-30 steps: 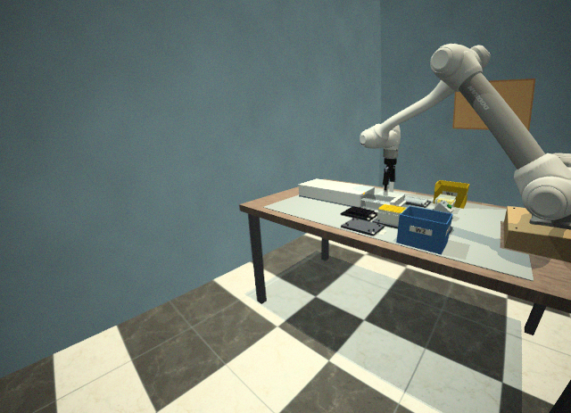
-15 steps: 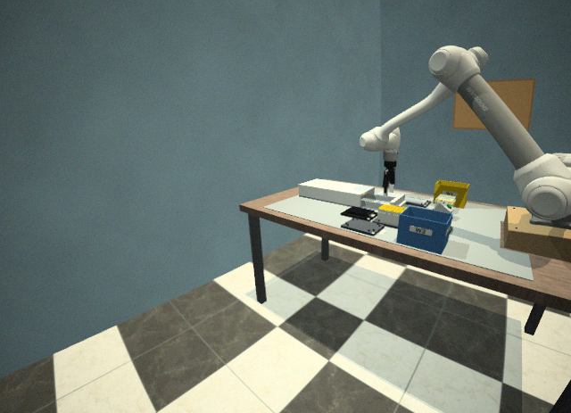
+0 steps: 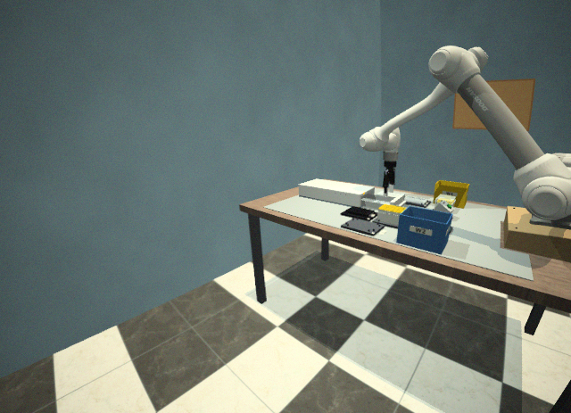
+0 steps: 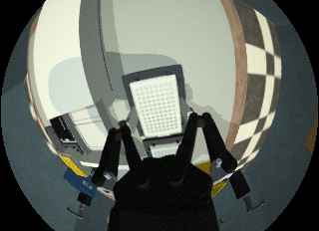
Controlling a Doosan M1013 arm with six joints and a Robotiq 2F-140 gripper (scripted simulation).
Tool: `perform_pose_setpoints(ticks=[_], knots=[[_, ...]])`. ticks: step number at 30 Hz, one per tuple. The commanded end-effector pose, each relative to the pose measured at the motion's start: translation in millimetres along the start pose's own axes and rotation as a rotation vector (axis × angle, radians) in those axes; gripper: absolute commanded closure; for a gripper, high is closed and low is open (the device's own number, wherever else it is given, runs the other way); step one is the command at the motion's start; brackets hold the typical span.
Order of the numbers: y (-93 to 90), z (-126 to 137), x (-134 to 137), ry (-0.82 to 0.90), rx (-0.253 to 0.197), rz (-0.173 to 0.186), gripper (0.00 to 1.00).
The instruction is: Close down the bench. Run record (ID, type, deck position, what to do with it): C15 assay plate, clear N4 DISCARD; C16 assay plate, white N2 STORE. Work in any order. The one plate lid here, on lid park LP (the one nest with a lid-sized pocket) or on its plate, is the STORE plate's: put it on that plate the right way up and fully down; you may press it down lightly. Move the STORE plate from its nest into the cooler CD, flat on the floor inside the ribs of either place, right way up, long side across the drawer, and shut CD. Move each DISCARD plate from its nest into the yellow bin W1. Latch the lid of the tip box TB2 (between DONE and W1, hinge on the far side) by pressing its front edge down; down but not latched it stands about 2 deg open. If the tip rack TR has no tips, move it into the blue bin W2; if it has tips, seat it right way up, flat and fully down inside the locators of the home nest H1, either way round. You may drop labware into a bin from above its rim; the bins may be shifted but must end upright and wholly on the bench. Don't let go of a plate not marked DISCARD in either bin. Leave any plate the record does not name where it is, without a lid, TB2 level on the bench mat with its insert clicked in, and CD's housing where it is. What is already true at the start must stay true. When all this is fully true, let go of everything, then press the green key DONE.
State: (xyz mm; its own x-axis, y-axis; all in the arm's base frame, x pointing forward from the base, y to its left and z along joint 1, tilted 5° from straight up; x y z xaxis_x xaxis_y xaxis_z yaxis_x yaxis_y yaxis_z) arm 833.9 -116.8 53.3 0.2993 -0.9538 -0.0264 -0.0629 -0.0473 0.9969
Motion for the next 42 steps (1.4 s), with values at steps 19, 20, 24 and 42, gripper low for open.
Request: perform_pose_setpoints(ticks=[19,20,24,42], knots=[[0.2,0.0,0.0,0.0,0.0,0.0,1.0],[0.2,0.0,0.0,0.0,0.0,0.0,1.0],[0.2,0.0,0.0,0.0,0.0,0.0,1.0],[0.2,0.0,0.0,0.0,0.0,0.0,1.0]])
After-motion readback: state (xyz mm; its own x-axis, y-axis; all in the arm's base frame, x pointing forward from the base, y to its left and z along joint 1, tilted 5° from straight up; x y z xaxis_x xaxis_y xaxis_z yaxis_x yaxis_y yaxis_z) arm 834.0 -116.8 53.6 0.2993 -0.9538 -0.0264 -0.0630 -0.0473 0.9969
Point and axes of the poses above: the point where the finger pads meet when closed, its own y axis back along the fingers, its own x axis across the jaws, z = x × y, the point moved 6 cm from there along y, back along the fingers, and after that the axes turned 11 degrees about y, right-handed, at the moved point
